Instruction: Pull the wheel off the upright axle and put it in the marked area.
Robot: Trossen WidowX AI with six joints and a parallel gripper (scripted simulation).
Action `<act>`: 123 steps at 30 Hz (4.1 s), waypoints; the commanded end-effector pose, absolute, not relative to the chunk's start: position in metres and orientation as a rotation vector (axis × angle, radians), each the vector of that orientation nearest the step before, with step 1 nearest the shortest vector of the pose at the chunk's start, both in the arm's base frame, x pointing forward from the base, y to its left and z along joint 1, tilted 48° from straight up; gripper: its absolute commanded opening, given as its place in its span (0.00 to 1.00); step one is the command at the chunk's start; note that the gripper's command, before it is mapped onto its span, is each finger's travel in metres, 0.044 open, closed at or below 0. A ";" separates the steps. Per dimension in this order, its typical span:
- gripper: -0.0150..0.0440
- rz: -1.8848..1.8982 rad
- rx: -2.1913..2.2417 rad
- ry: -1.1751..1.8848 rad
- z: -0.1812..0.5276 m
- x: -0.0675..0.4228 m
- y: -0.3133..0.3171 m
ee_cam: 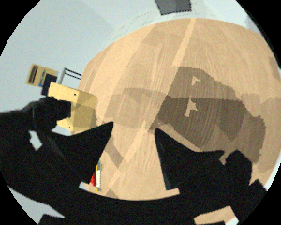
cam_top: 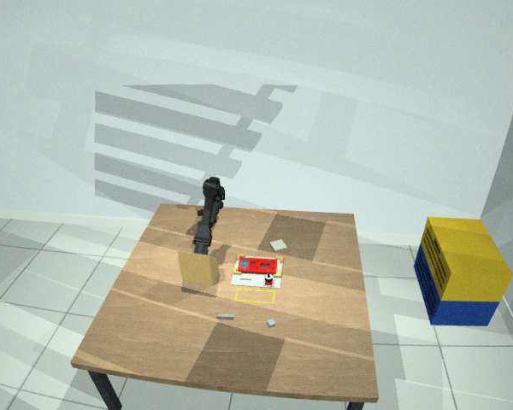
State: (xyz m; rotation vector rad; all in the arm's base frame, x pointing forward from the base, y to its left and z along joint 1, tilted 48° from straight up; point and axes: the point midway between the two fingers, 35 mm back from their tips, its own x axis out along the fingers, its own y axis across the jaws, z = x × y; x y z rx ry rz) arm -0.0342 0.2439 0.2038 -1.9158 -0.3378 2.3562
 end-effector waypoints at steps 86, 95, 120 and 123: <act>0.57 0.628 0.628 1.370 -0.022 0.364 -0.016; 0.34 0.627 0.628 1.370 -0.022 0.364 -0.016; 0.25 0.625 0.630 1.368 -0.016 0.363 -0.022; 0.25 0.625 0.630 1.368 -0.016 0.363 -0.023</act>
